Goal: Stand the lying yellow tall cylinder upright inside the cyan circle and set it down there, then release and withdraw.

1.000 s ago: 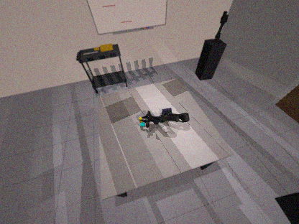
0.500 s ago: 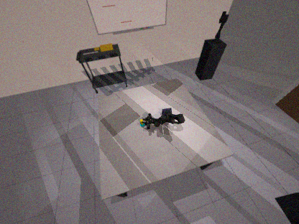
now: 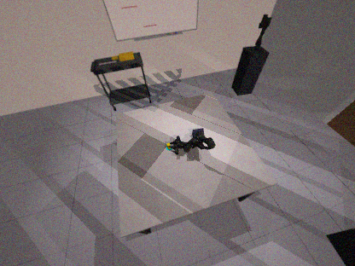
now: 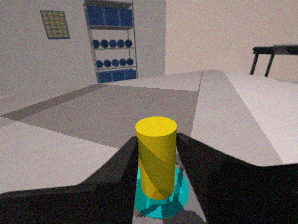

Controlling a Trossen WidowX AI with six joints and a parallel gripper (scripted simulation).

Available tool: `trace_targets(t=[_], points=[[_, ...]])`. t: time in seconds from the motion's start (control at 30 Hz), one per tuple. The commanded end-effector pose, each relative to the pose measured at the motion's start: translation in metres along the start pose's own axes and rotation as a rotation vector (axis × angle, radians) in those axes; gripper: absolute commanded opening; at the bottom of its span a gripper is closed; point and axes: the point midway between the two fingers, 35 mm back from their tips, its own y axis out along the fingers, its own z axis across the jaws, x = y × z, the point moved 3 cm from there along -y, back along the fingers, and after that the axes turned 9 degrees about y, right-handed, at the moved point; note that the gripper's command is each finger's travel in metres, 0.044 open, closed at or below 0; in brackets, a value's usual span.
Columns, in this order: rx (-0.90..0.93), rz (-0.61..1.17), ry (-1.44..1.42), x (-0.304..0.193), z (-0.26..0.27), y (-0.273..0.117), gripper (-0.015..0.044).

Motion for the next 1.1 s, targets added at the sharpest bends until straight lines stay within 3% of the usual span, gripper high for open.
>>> trace_targets(t=[0.0,0.17,0.53,1.07], points=[[-0.001,-0.006,0.007,-0.001,0.000,0.000,0.0105],[-0.001,-0.006,0.007,-0.001,0.000,0.000,0.0105],[-0.001,-0.006,0.007,-0.001,0.000,0.000,0.0394],[-0.006,-0.007,0.011,0.041,0.008,0.005,0.0400]])
